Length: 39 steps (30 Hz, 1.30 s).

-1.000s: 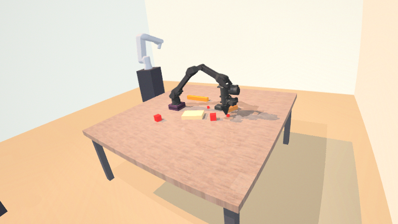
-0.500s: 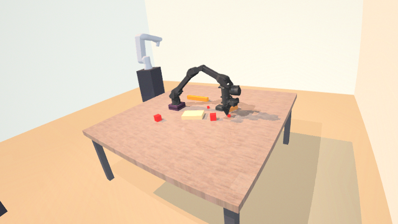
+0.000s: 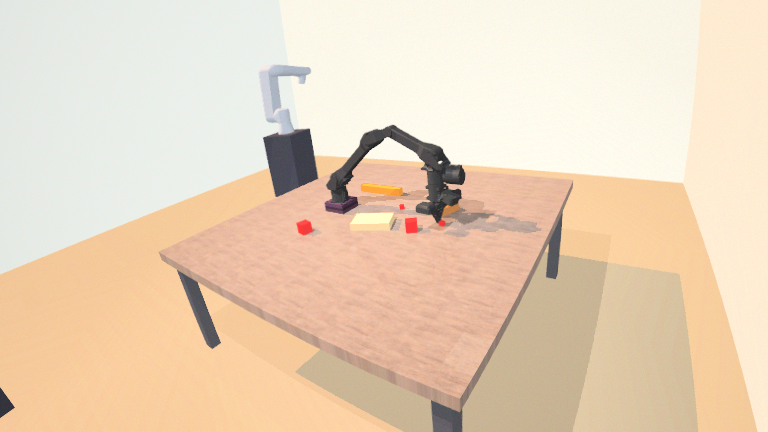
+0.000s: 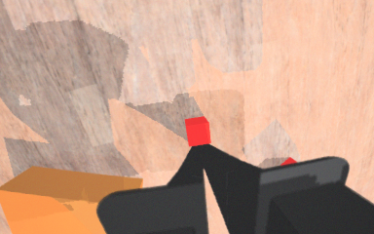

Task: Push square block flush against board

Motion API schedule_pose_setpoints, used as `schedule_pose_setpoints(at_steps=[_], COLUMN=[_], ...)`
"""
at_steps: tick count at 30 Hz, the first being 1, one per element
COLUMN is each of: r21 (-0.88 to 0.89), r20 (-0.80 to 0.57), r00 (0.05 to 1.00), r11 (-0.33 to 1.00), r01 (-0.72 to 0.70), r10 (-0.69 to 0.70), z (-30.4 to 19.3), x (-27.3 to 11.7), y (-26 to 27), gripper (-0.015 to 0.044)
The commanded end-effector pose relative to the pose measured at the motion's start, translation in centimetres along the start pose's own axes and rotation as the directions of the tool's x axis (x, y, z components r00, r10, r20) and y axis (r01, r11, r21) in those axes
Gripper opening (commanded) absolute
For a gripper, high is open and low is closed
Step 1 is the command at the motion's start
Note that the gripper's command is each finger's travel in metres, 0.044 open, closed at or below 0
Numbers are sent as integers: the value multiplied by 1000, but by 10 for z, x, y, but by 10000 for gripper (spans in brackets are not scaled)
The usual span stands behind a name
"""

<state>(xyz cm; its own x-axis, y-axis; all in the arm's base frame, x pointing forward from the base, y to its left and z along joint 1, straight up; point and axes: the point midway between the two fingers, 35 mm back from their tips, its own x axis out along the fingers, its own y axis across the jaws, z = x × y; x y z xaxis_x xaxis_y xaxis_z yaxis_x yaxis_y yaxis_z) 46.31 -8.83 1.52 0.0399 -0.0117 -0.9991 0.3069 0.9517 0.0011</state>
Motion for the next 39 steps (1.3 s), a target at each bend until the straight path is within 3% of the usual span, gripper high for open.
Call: schedule_pose_setpoints(at_steps=[1,39], r21=[-5,-5], r20=[-4,-5], r00=[1000,1000], r11=[1000,1000], r01=[-2,-2], r10=[2,2], z=[0,-24], x=[1,1], y=[0,0], gripper=[0,0])
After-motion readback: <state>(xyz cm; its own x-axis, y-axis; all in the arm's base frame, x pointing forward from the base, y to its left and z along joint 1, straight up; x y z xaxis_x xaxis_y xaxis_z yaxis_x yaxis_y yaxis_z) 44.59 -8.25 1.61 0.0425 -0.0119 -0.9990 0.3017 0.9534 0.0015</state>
